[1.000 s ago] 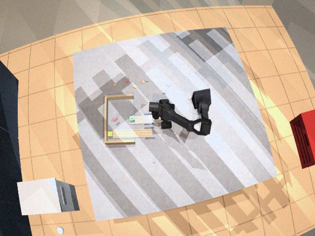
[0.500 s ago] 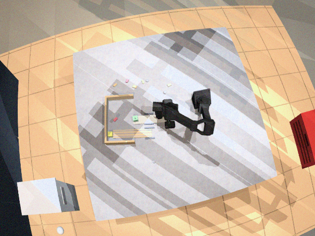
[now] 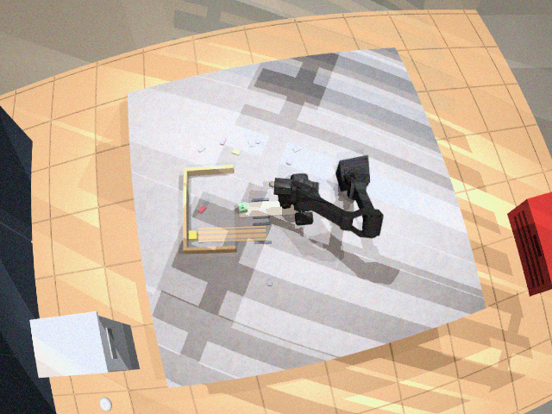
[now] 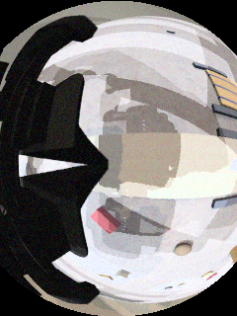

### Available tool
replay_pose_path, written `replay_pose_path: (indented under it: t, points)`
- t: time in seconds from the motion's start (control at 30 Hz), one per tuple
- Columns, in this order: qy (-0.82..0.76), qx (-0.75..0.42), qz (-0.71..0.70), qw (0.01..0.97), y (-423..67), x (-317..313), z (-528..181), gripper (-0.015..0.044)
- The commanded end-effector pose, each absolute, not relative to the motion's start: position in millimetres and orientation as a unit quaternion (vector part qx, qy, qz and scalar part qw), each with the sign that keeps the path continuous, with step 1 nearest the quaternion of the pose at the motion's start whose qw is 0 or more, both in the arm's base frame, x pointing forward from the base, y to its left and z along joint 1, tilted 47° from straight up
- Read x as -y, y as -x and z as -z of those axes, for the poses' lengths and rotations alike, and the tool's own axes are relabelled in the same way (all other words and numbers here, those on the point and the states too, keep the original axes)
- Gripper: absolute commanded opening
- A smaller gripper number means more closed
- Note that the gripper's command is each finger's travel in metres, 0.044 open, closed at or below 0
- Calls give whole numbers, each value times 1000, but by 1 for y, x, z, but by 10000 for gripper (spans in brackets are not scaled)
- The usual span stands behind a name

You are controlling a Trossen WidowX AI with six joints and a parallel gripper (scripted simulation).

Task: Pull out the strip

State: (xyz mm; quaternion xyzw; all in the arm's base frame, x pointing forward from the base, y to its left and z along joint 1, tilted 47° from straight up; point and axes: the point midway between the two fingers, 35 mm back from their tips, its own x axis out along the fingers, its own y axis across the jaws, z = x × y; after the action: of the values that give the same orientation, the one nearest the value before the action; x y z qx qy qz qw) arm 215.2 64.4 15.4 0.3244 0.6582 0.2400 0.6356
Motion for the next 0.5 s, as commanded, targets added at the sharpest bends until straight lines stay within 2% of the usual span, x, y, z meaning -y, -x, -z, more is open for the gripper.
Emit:
replay_pose_path:
  t: [0.0, 0.47]
  points:
    - [-323, -667, -242, 627, -201, -68, -14, 0]
    - [-323, -667, -242, 627, -192, -69, -15, 0]
